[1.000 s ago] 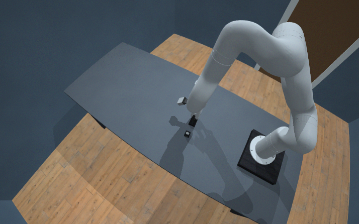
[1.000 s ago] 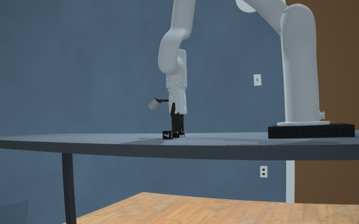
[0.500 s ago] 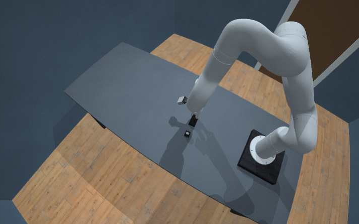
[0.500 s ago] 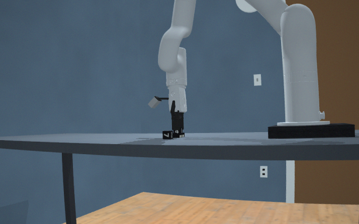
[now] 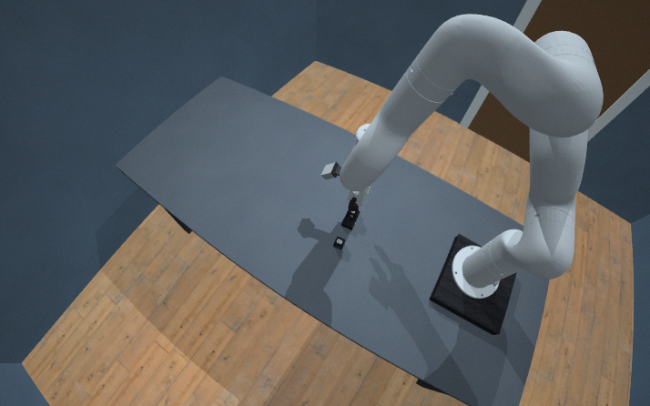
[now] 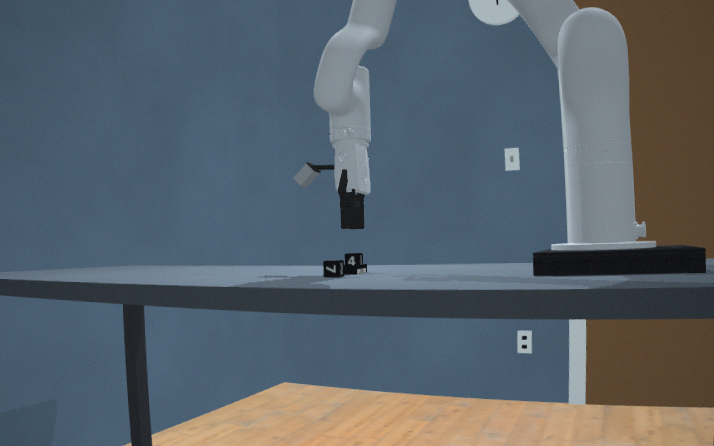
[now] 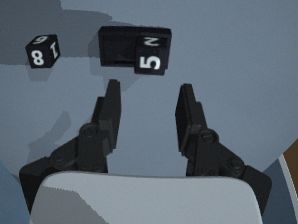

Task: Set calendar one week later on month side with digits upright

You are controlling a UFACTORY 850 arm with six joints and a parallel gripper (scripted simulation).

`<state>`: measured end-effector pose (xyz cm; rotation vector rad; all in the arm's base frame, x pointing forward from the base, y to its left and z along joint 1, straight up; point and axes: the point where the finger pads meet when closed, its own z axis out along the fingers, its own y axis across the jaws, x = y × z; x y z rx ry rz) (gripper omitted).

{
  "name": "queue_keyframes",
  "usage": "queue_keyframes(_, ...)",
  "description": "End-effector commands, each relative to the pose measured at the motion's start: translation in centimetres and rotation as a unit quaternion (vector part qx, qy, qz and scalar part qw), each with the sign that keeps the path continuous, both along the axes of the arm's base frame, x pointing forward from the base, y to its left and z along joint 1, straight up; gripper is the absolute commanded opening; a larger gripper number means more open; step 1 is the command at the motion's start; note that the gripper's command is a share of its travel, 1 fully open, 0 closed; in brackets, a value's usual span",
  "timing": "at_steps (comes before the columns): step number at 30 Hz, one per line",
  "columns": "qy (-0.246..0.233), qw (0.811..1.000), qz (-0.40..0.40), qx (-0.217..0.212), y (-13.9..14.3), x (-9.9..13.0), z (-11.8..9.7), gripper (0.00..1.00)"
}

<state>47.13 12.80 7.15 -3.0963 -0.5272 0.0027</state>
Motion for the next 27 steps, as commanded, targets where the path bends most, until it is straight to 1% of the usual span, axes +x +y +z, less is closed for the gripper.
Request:
queue_keyframes(1,-0.001,1.000,0.000,0.000,0.01,0.04,1.82,0.47)
queue_keyframes(6,-0.001,1.000,0.000,0.000,0.01,0.04,2.16,0.47)
queue_keyframes(7,-0.001,1.000,0.000,0.000,0.01,0.04,2.16,1.00)
queue_keyframes(27,-0.001,1.000,0.000,0.000,0.01,0.04,2.16,1.00)
